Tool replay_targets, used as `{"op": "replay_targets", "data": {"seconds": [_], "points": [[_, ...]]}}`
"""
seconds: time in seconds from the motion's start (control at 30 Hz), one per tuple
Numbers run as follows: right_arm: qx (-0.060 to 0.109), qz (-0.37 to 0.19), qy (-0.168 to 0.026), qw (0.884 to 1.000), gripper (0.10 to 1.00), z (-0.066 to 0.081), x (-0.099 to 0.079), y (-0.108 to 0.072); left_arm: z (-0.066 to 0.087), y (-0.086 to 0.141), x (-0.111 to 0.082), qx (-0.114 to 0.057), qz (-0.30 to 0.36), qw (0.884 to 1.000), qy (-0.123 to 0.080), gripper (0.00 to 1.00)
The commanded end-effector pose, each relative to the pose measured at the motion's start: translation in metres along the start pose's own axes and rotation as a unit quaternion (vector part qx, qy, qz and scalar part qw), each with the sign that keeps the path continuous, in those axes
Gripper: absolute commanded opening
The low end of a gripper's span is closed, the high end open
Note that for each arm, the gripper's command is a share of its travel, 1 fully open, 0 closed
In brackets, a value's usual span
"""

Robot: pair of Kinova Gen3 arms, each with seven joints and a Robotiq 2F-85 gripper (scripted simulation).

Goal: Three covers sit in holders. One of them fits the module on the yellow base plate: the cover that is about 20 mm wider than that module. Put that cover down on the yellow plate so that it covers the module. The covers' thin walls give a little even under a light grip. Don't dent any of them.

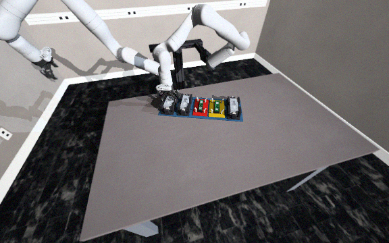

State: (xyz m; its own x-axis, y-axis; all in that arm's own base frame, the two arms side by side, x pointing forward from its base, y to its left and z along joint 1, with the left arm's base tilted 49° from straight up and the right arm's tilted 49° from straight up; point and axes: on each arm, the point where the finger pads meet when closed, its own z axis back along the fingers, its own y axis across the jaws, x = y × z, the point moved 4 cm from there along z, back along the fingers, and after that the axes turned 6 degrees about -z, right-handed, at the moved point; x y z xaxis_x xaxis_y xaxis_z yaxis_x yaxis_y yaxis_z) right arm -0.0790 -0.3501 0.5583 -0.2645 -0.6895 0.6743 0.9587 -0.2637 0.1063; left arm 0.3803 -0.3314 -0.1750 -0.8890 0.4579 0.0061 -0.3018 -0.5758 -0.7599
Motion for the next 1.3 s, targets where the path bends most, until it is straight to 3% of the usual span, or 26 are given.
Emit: {"op": "replay_targets", "data": {"seconds": [0.0, 1.07, 1.1, 1.27], "points": [[0.0, 0.0, -0.001, 1.0, 0.999, 0.0004, 0.0003, -0.0004, 0.0017, 0.0004, -0.0006, 0.001, 0.0, 1.0, 0.001, 0.696], [0.0, 0.0, -0.001, 1.0, 0.999, 0.0004, 0.0003, -0.0004, 0.0017, 0.0004, -0.0006, 0.001, 0.0, 1.0, 0.001, 0.696], [0.0, 0.0, -0.001, 1.0, 0.999, 0.0004, 0.0003, -0.0004, 0.0017, 0.0004, -0.0006, 0.001, 0.0, 1.0, 0.001, 0.001], [0.0, 0.0, -0.001, 1.0, 0.999, 0.0004, 0.0003, -0.0004, 0.0017, 0.0004, -0.0006, 0.001, 0.0, 1.0, 0.001, 0.001]]}}
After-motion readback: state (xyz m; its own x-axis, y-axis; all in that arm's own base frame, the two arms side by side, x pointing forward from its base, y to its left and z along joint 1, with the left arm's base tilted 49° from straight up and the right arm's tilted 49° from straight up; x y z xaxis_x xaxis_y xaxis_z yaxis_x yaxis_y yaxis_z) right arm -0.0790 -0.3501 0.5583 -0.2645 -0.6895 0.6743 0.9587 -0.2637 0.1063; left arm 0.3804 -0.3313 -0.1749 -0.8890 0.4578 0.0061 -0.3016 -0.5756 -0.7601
